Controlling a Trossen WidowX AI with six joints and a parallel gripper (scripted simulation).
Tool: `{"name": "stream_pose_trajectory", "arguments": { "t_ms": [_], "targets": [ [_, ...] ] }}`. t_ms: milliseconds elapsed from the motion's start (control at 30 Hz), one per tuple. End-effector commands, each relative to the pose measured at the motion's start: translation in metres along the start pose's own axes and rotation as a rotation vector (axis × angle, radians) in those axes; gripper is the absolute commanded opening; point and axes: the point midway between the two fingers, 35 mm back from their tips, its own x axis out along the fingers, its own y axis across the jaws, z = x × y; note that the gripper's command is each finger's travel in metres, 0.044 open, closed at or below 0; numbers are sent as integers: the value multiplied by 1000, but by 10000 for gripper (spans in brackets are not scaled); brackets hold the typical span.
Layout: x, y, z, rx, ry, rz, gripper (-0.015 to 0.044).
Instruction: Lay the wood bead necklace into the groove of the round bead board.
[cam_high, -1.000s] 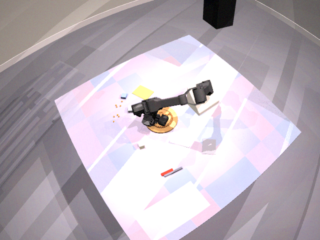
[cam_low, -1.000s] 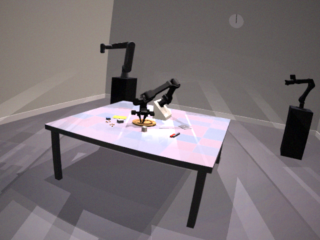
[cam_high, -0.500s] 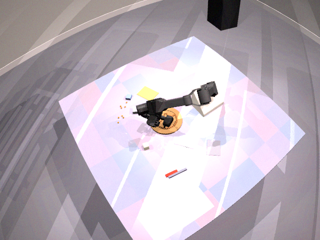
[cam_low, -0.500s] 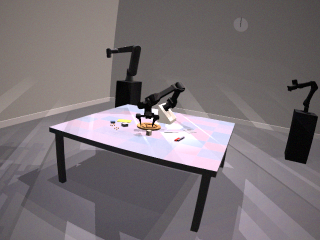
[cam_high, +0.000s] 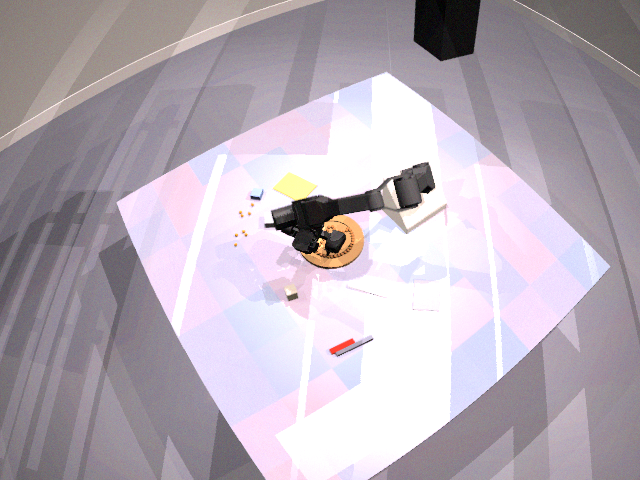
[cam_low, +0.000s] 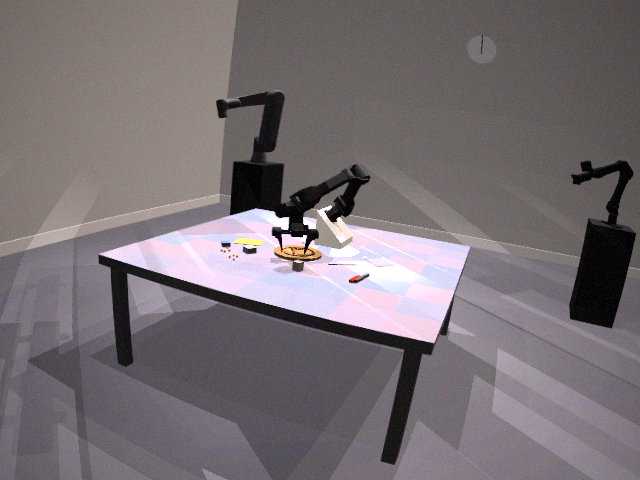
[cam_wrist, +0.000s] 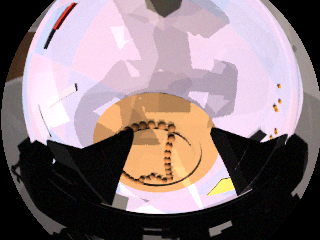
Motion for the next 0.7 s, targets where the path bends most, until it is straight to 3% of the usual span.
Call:
{"name": "stream_pose_trajectory", "arguments": {
  "t_ms": [0,267,500,667],
  "targets": [
    [-1,0,1,-4,-1,0,440],
    [-1,0,1,-4,-1,0,440],
    [-32,1,-11,128,0,-1,256],
    [-29,1,-11,133,0,-1,125]
  ]
}}
